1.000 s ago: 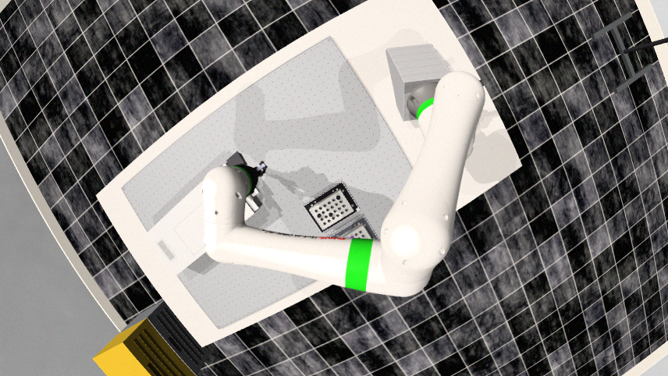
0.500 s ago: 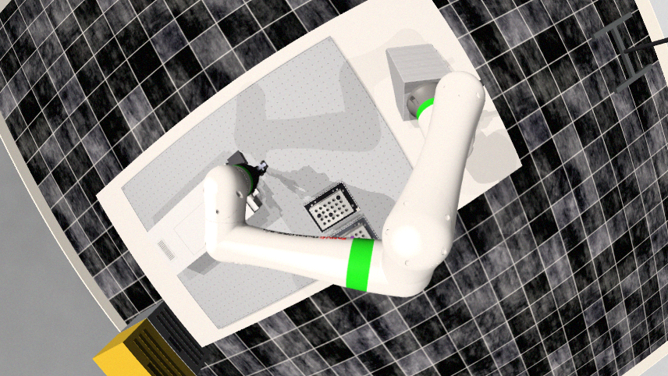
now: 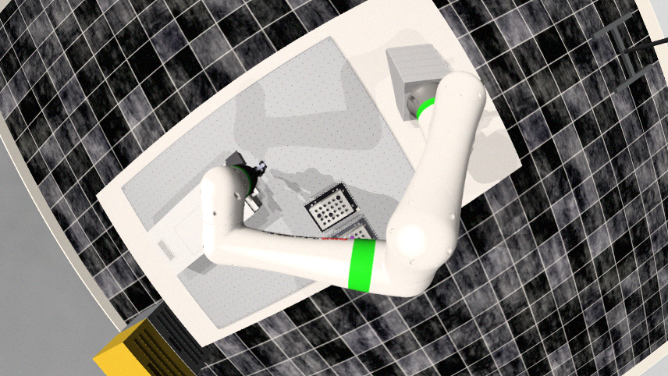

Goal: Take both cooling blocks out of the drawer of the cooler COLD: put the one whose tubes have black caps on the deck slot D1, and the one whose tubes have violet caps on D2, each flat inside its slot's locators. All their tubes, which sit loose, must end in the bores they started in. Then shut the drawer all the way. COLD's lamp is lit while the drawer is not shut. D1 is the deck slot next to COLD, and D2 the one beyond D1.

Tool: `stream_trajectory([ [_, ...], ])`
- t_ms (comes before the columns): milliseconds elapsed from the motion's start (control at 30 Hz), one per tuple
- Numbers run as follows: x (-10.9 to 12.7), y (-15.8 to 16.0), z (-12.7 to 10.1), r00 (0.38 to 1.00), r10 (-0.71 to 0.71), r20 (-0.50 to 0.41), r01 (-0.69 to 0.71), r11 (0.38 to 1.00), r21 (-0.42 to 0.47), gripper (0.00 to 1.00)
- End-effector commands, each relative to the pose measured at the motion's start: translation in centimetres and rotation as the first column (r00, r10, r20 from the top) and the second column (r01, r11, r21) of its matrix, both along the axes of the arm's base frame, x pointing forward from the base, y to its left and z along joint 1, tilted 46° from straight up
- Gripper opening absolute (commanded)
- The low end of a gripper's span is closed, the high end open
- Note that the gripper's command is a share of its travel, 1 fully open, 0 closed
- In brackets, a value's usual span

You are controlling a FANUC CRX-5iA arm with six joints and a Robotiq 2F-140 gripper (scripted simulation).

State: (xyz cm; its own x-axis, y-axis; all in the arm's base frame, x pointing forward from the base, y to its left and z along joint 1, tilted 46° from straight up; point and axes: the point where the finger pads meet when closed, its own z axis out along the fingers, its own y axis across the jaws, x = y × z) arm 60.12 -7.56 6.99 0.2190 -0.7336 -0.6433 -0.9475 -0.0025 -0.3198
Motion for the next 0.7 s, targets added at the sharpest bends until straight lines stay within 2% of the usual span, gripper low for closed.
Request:
stream_trajectory([
  [0,-0.1,-0.3,0.3,1.0,-0.001,0.001,0.001,1.0,-0.001,0.1],
  [667,-0.6,-2.0,2.0,1.0,-0.001,0.001,0.001,1.0,-0.001,0.1],
])
